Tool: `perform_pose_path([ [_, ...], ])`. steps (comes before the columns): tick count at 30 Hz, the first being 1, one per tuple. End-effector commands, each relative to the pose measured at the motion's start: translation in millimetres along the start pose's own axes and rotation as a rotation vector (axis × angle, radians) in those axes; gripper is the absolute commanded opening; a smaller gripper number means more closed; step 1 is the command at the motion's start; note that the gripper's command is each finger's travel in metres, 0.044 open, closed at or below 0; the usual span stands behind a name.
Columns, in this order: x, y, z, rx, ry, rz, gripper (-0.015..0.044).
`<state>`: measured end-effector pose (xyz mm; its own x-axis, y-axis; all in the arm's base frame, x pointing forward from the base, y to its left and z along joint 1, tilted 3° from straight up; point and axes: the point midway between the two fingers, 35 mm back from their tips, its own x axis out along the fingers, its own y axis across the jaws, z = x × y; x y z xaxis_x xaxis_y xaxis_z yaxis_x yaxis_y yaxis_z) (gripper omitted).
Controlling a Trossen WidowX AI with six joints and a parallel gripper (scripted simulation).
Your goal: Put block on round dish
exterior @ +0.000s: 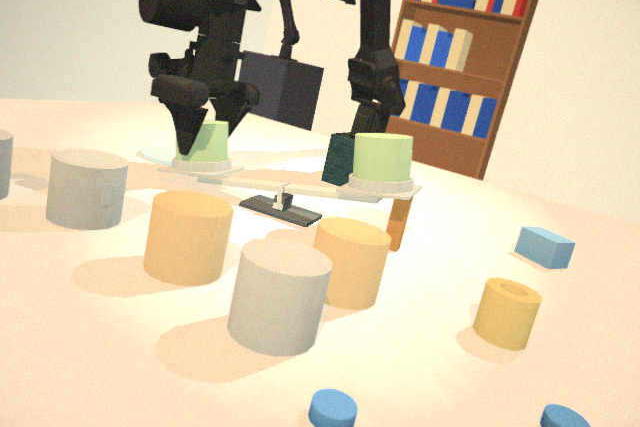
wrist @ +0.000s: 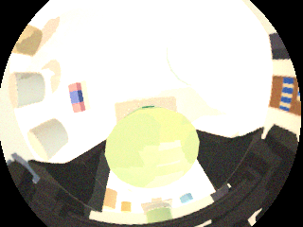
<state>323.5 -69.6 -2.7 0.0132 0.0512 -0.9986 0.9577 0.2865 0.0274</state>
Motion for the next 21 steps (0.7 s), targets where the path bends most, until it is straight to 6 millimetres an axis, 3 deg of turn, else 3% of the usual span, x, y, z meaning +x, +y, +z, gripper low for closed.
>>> perform_pose_path([
  [1,2.9,-0.6,0.1,0.006,-0.001,-0.005,0.0355],
  [8,2.9,-0.6,0.1,0.006,-0.001,-0.005,0.0308],
  [19,-6.0,1.2,1.1,0.006,-0.001,-0.005,0.0019],
  [21,-8.4,1.7,1.4,0.006,-0.001,-0.005,0.0000],
])
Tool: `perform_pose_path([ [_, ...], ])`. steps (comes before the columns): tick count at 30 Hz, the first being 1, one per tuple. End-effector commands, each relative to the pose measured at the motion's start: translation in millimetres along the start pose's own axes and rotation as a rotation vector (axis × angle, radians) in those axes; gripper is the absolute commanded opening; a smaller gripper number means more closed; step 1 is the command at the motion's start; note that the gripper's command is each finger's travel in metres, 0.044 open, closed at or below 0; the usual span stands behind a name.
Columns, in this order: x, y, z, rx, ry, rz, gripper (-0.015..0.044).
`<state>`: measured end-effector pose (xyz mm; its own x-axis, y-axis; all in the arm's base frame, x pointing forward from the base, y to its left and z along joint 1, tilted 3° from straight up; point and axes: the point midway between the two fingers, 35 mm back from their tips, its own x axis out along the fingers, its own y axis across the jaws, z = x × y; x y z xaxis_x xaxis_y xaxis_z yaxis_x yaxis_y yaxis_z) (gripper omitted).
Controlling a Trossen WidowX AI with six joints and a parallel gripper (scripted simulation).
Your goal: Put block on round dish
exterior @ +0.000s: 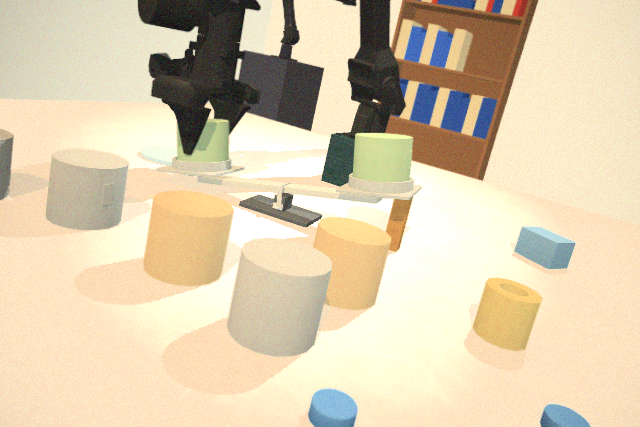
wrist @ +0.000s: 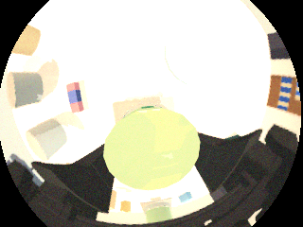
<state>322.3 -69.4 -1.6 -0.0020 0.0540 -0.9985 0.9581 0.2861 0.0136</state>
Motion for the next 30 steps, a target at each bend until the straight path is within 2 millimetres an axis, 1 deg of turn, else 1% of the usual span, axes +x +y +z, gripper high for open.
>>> perform_pose_path([
  [1,-8.5,2.9,2.1,0.005,-0.008,0.009,0.0000],
  [30,-44.5,6.7,4.3,0.005,-0.008,0.010,0.0000],
])
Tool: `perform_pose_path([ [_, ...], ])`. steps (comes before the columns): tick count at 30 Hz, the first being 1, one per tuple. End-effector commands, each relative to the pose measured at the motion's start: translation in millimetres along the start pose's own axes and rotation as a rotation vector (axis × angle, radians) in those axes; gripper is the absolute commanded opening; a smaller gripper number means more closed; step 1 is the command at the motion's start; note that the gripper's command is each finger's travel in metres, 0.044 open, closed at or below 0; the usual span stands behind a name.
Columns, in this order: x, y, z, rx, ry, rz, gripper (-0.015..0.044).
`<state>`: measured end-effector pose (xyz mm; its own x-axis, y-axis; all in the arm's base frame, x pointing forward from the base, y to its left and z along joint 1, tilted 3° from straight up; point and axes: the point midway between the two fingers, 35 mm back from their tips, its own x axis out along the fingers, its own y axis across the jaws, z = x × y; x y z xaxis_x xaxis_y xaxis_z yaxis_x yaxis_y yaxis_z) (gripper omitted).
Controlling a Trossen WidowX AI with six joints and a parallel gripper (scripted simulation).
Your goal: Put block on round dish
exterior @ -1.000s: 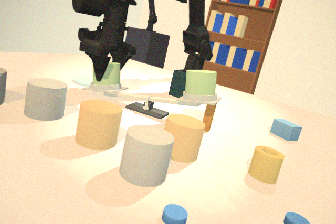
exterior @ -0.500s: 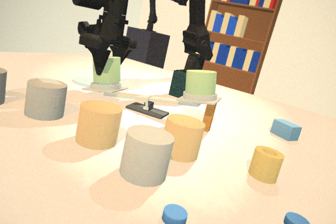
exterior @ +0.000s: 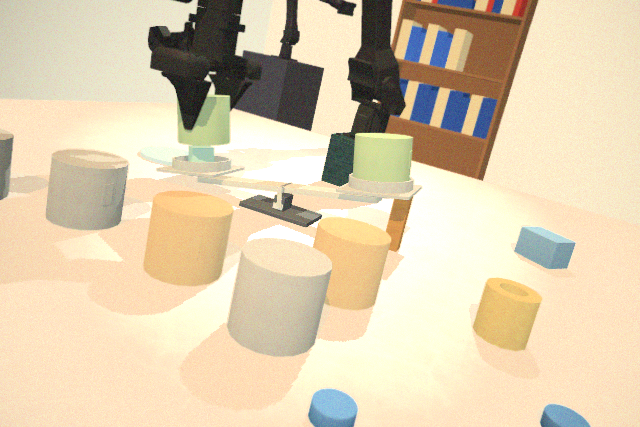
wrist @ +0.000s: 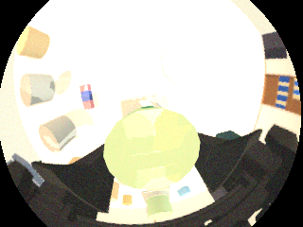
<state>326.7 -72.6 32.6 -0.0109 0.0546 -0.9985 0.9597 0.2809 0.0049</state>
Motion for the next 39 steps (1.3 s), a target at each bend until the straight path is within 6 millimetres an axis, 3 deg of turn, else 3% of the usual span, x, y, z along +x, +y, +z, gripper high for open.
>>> perform_pose_path([
  [1,-11.4,2.9,1.8,-0.001,-0.011,0.018,0.0000],
  [39,-60.2,1.0,0.6,-0.001,-0.011,0.018,0.0000],
])
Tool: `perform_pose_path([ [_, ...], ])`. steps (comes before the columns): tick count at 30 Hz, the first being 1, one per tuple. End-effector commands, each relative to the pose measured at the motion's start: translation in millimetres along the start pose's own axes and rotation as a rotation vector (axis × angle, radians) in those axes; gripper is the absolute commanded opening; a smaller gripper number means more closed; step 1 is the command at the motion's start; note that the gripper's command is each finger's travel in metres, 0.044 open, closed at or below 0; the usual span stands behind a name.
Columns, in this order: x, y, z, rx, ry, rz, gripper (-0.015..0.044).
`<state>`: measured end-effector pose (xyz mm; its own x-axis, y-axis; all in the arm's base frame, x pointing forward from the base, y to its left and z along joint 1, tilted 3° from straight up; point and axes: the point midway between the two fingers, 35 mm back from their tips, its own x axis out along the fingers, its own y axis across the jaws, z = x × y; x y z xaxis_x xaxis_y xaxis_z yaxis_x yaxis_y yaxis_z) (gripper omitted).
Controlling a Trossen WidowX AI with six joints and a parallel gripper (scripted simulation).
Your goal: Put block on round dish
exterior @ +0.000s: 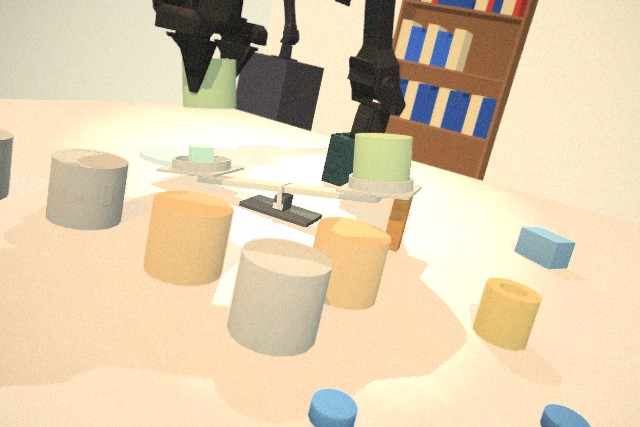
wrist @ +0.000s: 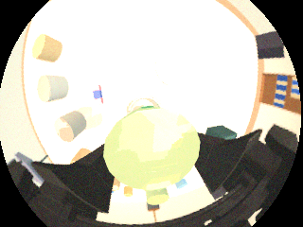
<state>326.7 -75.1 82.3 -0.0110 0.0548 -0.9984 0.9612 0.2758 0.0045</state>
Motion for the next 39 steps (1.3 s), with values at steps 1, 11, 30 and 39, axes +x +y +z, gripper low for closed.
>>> perform_pose_path([
  [1,-11.7,1.3,0.8,-0.007,-0.012,0.018,0.0000],
  [11,-2.6,-0.2,-0.1,0.000,0.000,0.000,0.0000],
  [30,-2.6,-0.2,-0.1,0.000,0.000,0.000,0.0000],
  [39,-2.6,-0.2,-0.1,0.000,0.000,0.000,0.0000],
])
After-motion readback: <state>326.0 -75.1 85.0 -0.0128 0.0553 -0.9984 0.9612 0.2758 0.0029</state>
